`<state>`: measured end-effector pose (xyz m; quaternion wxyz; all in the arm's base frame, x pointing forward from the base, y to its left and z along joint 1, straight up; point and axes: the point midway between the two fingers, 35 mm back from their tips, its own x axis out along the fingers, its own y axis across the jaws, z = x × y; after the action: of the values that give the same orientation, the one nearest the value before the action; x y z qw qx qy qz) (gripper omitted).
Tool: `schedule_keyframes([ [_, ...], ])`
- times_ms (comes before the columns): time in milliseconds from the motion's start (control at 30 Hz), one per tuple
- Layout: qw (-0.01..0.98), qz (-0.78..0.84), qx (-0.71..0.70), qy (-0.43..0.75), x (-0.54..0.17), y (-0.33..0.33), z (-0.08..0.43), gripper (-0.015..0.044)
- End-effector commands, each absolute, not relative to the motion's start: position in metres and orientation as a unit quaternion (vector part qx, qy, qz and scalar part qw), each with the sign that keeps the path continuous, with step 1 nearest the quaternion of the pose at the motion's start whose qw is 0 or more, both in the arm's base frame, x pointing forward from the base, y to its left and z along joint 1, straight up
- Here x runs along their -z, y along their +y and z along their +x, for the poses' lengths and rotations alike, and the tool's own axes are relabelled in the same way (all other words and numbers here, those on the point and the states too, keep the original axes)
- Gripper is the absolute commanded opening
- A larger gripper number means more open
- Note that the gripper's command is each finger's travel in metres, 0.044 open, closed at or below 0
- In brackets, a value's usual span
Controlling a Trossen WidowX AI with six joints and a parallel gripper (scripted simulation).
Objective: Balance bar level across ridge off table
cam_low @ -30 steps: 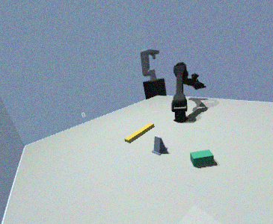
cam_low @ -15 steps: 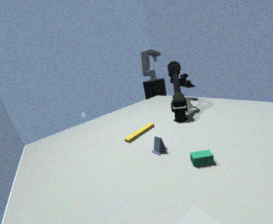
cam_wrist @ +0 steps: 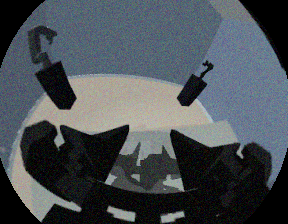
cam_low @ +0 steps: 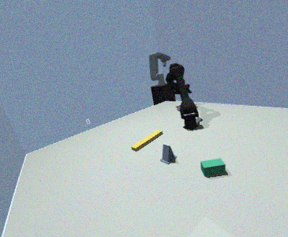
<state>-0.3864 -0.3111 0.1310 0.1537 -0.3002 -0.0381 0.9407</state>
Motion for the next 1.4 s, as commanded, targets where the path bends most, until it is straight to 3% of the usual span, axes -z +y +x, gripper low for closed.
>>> schedule_keyframes([
  [0,0.105,-0.322,-0.938,-0.075,-0.129,-0.331,-0.357,0.0315],
  [700,-0.119,-0.370,-0.891,-0.236,-0.131,-0.396,-0.211,0.0315],
  [1367,-0.321,-0.355,-0.782,-0.399,-0.130,-0.403,-0.070,0.0315],
])
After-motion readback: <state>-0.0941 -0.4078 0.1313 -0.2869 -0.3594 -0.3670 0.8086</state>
